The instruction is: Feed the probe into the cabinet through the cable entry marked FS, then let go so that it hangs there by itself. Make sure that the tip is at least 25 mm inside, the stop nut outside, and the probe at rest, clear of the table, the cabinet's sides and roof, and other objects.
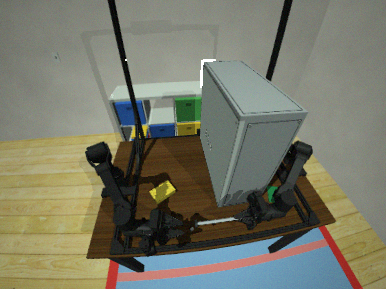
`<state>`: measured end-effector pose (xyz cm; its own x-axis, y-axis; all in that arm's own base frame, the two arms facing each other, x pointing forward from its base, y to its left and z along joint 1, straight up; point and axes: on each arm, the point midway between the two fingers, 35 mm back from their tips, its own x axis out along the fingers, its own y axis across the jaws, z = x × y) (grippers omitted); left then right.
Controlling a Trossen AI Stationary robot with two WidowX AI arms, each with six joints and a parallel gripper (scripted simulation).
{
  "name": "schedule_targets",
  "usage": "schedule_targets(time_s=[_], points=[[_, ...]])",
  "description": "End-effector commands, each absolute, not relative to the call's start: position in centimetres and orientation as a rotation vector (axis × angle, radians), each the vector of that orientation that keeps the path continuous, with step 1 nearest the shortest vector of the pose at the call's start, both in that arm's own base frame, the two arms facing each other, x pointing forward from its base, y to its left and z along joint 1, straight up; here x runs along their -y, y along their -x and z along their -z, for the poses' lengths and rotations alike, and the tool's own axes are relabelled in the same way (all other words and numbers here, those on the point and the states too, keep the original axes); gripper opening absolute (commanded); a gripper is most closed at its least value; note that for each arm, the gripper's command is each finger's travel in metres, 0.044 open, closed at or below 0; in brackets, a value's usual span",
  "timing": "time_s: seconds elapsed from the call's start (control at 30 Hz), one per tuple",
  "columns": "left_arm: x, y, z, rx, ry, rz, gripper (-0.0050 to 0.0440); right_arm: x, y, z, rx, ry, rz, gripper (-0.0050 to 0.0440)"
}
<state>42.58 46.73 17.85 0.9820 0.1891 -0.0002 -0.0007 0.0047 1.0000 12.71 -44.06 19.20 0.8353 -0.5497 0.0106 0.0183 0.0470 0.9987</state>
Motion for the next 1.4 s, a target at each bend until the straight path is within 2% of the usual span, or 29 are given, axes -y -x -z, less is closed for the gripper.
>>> schedule_targets(time_s=[0.0, 0.83, 1.37], points=[[-46.8, -42.6, -17.9, -0.153, -1.565, -0.154, 0.0, 43.4, -12.4, -18.2, 0.421, -1.509, 0.428, 0.044], [-46.8, -42.6, -17.9, -0.153, -1.565, -0.154, 0.0, 42.0, -11.5, -17.8, 0.359, -1.541, 0.359, 0.044], [-46.8, -42.6, -17.9, -0.153, -1.565, -0.154, 0.0, 42.8, -13.1, -17.8, 0.363, -1.54, 0.363, 0.044]])
